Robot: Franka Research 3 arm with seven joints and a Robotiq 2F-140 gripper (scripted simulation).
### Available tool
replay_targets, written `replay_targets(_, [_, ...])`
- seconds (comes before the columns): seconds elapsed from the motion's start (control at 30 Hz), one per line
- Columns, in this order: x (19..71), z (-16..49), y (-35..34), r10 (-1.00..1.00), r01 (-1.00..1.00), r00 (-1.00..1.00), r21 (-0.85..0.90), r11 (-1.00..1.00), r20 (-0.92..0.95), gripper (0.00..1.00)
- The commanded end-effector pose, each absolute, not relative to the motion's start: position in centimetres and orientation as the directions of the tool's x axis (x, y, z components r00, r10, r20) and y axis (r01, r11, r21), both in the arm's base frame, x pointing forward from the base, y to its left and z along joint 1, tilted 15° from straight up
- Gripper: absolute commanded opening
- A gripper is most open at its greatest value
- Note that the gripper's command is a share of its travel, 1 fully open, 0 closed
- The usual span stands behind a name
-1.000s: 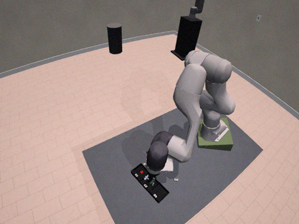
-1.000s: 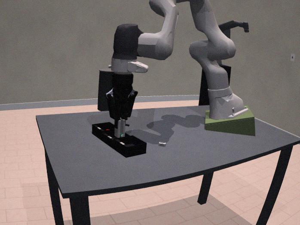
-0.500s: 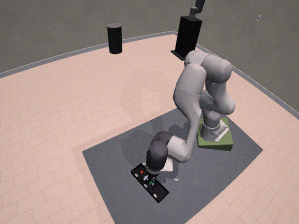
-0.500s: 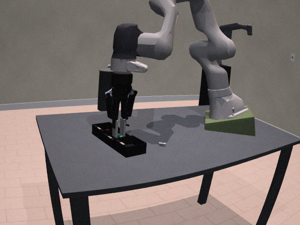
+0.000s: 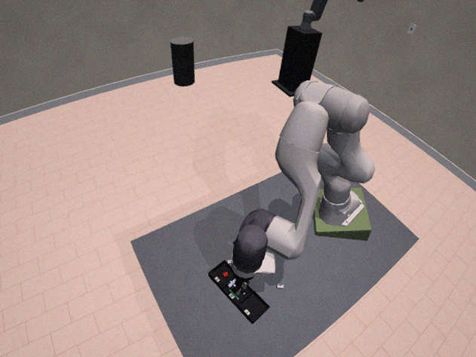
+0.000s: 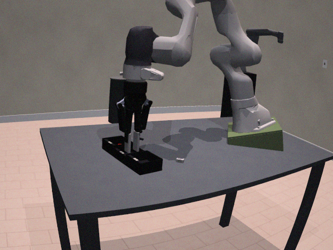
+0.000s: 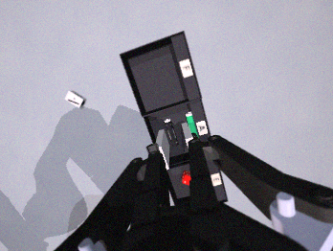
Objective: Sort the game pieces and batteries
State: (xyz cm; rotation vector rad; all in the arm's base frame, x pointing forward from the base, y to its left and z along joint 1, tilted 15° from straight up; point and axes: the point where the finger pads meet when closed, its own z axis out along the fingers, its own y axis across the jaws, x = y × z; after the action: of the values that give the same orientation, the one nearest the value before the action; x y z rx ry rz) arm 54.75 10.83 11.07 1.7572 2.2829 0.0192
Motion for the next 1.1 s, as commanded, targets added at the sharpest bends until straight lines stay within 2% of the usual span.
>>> replay_targets(0.0, [54.8,11.2,10.6,0.951,0.947,-0.239,0.167,0.273,-0.198,0.17])
replay_targets(1.07, [54.1,14.3,11.1,0.951,0.947,-0.239,0.167,0.273,-0.198,0.17])
